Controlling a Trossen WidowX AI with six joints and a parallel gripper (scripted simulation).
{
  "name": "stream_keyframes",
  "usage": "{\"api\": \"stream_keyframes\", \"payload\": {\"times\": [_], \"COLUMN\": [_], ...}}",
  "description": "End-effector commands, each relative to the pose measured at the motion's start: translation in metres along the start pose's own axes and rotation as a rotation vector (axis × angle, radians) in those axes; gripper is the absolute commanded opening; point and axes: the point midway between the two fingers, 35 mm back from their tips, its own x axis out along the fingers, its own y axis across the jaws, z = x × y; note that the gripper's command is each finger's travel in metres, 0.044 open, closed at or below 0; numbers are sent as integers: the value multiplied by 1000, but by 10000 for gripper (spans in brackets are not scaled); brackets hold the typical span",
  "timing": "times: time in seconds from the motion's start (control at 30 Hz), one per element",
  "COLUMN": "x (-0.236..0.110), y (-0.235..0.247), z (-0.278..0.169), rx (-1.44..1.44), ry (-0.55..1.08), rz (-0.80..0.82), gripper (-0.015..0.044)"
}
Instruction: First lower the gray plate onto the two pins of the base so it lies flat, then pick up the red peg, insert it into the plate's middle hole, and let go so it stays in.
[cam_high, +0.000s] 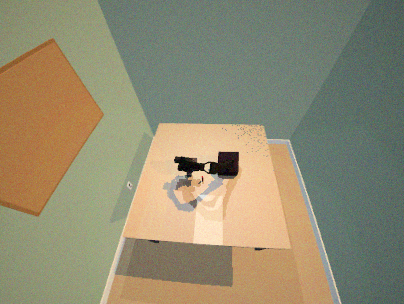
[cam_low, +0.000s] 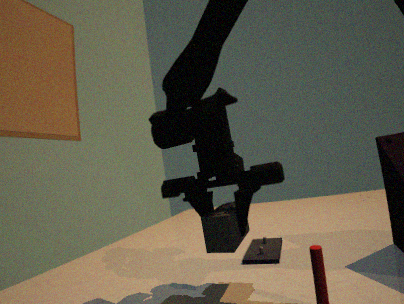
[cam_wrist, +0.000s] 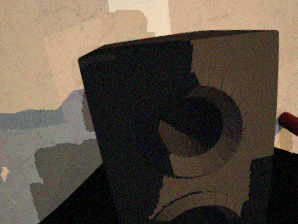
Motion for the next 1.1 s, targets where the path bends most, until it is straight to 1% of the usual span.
{"api": "stream_keyframes", "payload": {"times": [0.0,0.33,0.43,0.57,1.07], "x": [-18,-51,-55,-55,-34], "y": [2,-1,-2,-2,2], "z": [-2,-3,-3,-1,43], "rx": [-12,-12,-12,-12,-16], "ry": [-5,-2,-2,-2,-6], "rz": [12,11,11,11,12], "gripper": [0,0,0,0,0]}}
